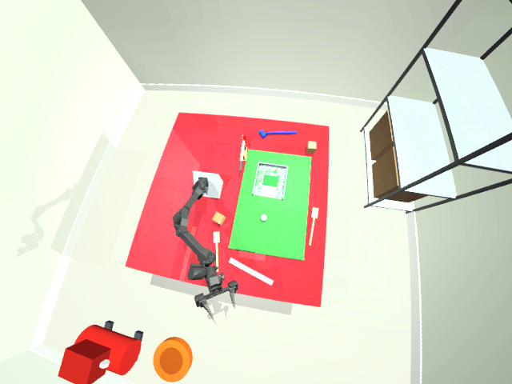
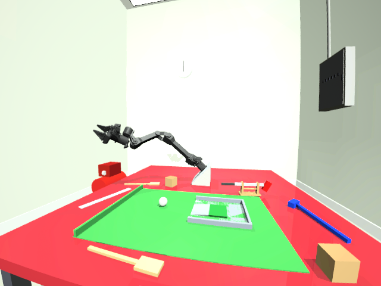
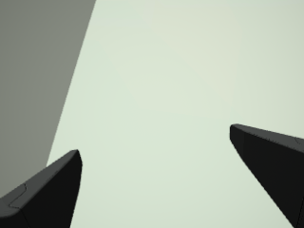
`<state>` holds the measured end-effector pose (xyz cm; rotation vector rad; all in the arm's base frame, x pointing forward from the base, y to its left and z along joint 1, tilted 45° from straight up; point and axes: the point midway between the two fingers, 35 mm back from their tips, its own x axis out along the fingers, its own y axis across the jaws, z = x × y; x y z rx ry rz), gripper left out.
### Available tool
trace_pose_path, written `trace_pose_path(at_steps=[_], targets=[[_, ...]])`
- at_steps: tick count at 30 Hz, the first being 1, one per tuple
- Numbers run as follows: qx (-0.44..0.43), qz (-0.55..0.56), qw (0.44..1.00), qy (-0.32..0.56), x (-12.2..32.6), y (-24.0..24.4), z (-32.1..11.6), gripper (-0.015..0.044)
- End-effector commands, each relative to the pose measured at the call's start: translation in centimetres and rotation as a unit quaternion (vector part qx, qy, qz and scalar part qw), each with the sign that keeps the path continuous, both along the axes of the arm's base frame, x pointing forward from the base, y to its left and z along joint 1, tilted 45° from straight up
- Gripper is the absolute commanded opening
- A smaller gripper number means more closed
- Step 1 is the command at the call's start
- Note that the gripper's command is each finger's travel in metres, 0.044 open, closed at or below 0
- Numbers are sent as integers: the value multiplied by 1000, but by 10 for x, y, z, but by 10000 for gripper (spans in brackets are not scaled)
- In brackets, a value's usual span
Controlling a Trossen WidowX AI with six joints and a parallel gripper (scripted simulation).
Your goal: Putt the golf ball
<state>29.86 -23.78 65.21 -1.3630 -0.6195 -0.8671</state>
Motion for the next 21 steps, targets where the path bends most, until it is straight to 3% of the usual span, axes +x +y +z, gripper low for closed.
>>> trace_pose_path(at_steps=[1,10,21], targets=[[60,28,997,46,44,-9,-36,440],[146,75,976,145,124,8,-108,440],[249,149,906,307,216,75,-233,440]])
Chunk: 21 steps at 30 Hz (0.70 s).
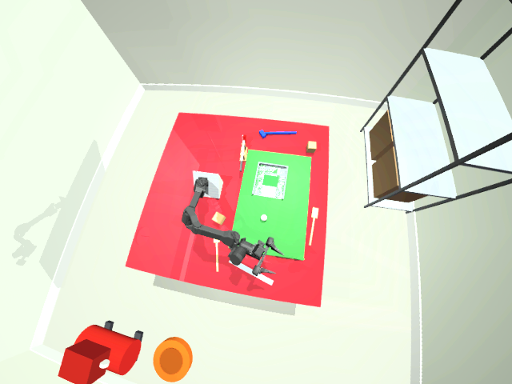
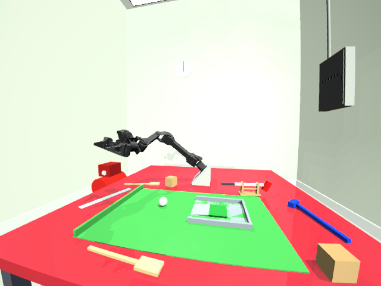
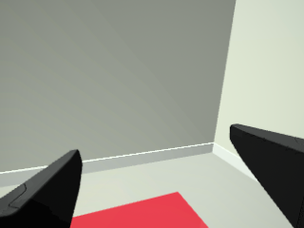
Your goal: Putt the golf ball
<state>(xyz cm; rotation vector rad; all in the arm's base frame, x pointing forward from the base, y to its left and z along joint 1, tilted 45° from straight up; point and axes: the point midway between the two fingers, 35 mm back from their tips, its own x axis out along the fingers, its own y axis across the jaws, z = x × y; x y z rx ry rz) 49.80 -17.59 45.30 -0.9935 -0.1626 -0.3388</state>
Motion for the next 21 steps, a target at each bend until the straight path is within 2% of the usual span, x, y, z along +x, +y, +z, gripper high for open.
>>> trace_pose_path(at_steps=[1,11,16,21], targets=[[33,17,997,63,24,21,-49,440],[87,65,955,275,58,118,-201,440],[87,81,917,382,49,170,-274,440],[68,92,866,486,21,219,-343,440]])
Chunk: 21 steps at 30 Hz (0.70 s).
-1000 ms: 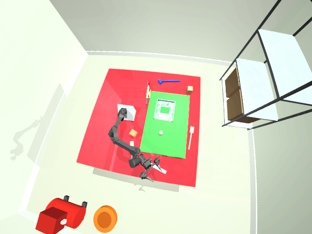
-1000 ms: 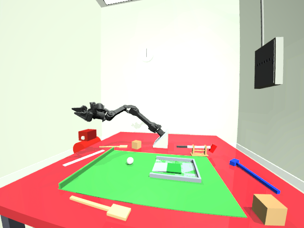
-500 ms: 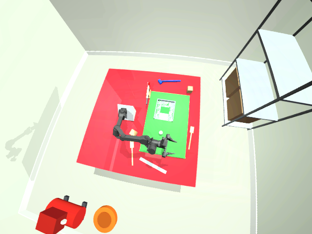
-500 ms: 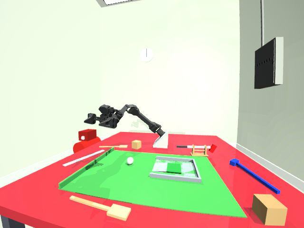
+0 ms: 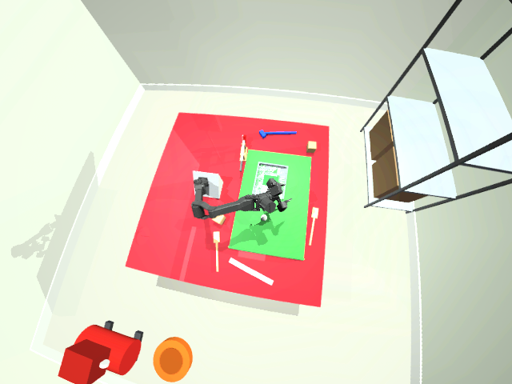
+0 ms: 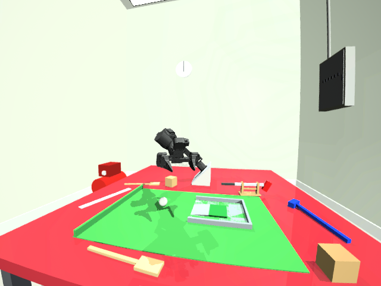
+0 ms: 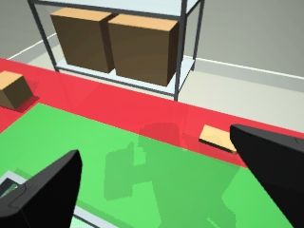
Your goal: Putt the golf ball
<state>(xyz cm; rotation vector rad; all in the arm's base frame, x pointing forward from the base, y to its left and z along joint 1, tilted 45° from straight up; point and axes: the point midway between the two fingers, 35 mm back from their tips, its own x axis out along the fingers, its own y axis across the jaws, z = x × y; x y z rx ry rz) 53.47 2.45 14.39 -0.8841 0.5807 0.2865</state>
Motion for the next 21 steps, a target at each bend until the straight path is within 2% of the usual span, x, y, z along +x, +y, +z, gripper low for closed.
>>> trace_pose_path(at_steps=[1,7,12,18,21], targets=[[-15,16,997,77,-24,28,-47,440],[-66,57,974,210,-83,75,-118,440],[-133,94,933,319,-148,100,-168,440],[-238,138,859,432,-234,108,-207,440],[-312,162,800,486,-279,102,-219,440]])
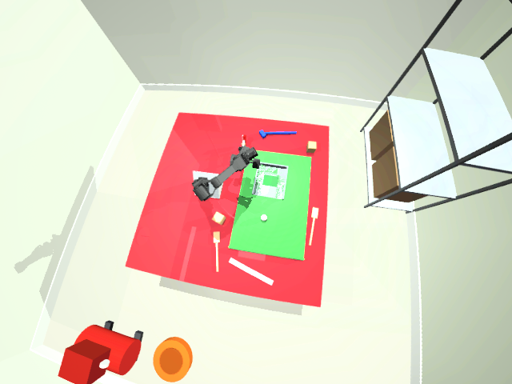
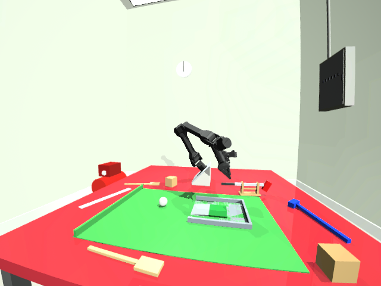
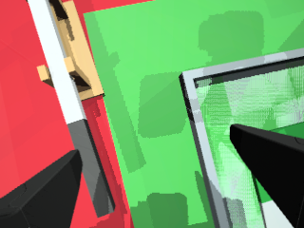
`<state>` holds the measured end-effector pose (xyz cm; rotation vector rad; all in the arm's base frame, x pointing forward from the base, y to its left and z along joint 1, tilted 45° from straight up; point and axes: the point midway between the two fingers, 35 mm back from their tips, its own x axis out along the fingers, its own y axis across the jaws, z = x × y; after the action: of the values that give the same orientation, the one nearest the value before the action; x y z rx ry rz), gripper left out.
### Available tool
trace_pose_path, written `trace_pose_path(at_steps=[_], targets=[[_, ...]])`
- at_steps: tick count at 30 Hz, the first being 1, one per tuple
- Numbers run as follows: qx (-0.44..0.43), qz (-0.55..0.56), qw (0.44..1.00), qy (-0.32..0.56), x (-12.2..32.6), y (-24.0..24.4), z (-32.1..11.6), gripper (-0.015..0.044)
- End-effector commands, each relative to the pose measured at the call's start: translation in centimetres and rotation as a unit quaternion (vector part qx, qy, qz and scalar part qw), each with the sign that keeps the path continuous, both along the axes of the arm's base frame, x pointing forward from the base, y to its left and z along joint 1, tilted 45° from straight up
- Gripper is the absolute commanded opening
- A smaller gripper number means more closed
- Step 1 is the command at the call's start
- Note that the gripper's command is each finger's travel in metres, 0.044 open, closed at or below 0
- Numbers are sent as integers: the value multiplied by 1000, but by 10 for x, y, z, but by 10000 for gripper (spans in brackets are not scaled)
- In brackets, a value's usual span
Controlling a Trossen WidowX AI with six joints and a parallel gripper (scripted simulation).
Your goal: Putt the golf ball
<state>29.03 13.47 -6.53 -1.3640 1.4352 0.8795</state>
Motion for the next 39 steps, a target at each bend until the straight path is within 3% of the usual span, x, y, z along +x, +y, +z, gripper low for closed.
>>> trace_pose_path(at_steps=[1,39], targets=[[-78,44,994,66,-46,-11,-11,440],[-96,54,991,79,-54,-59,-60,440]])
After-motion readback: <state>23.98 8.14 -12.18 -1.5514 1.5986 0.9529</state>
